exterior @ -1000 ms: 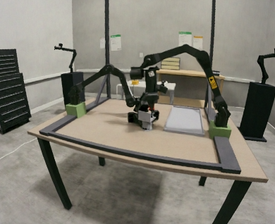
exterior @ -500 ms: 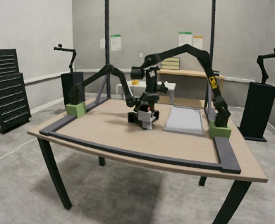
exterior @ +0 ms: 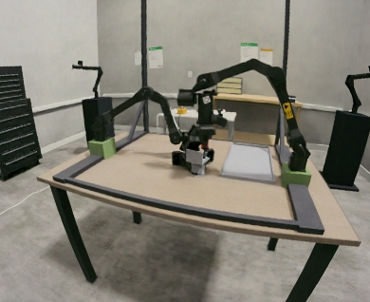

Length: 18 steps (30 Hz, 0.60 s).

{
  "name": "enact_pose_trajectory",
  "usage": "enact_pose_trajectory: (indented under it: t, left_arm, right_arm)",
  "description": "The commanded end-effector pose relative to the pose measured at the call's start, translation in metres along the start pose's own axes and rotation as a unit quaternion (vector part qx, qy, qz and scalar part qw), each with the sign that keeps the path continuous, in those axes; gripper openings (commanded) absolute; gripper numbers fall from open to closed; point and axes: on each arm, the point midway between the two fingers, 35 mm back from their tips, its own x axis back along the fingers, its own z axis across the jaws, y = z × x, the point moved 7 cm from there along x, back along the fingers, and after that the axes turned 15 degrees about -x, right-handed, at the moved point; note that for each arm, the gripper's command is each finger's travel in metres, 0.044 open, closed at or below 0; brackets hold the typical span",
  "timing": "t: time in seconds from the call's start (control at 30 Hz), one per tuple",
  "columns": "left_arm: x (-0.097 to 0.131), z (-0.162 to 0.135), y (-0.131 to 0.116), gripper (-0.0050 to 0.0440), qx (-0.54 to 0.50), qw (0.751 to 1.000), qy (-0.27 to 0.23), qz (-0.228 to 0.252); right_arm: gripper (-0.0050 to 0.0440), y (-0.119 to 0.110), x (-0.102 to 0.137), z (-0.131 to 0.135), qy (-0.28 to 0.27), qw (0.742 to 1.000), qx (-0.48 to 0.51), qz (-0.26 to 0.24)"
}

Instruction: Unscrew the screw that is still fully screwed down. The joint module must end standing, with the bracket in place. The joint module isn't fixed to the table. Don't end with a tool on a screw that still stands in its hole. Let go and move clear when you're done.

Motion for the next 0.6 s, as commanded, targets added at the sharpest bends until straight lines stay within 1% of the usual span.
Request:
enact_pose_trajectory:
  t: [0.0,0.57]
  left_arm:
    - [0.0123,-0.0010,0.0035,0.0130,-0.001,1.000,0.004,0.020]
    - [0.0066,-0.0011,0.0035,0.0130,-0.001,1.000,0.005,0.018]
  right_arm:
    - [0.0245,0.0124,-0.0009,0.0091,0.003,1.000,-0.018,-0.005]
    - [0.0245,0.0124,-0.0009,0.0091,0.003,1.000,-0.018,-0.005]
